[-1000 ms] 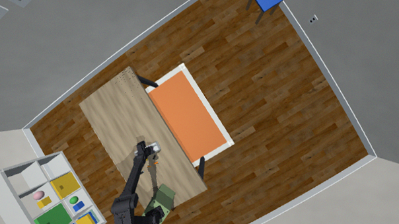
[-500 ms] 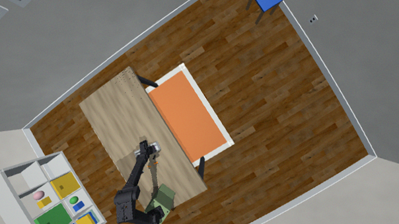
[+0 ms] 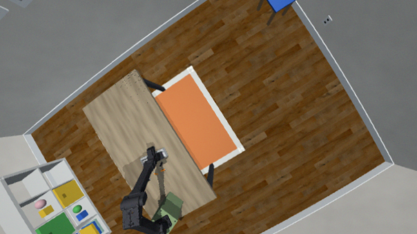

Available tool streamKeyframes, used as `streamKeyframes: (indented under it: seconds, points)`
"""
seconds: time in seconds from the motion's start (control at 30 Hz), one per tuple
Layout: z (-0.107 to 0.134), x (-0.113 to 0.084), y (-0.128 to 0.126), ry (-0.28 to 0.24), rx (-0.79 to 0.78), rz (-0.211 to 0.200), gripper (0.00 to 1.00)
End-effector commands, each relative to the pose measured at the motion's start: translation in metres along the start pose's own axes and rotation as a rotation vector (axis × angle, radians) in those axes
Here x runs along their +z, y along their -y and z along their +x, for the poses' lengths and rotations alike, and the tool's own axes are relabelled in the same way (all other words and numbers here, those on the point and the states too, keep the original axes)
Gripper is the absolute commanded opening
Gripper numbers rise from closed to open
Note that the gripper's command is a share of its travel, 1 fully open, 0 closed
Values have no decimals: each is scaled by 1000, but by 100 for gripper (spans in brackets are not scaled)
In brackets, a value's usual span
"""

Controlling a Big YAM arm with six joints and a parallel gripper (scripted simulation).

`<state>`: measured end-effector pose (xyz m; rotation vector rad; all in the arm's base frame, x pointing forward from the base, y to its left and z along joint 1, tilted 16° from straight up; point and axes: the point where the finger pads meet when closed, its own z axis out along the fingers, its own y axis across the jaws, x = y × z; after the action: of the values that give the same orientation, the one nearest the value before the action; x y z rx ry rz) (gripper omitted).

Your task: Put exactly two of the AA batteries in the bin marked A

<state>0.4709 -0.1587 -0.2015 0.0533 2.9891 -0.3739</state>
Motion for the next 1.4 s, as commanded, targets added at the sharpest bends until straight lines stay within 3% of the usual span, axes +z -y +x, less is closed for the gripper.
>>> streamKeyframes:
  seconds: [0.0,0.17,0.2,0.23,0.93,0.97,1.17,1.37]
  points:
    - [-12,-8,3,26,2,3,9]
    - [-12,-8,3,26,2,3,9]
    - [-15,-16,10,32,4,4,9]
    - [-12,-8,4,26,2,3,9]
    - [-12,-9,4,26,2,3,9]
    - [-14,-16,11,29,5,4,9]
    - [-12,-9,4,26,2,3,9]
    - [-12,-25,3,27,2,1,9]
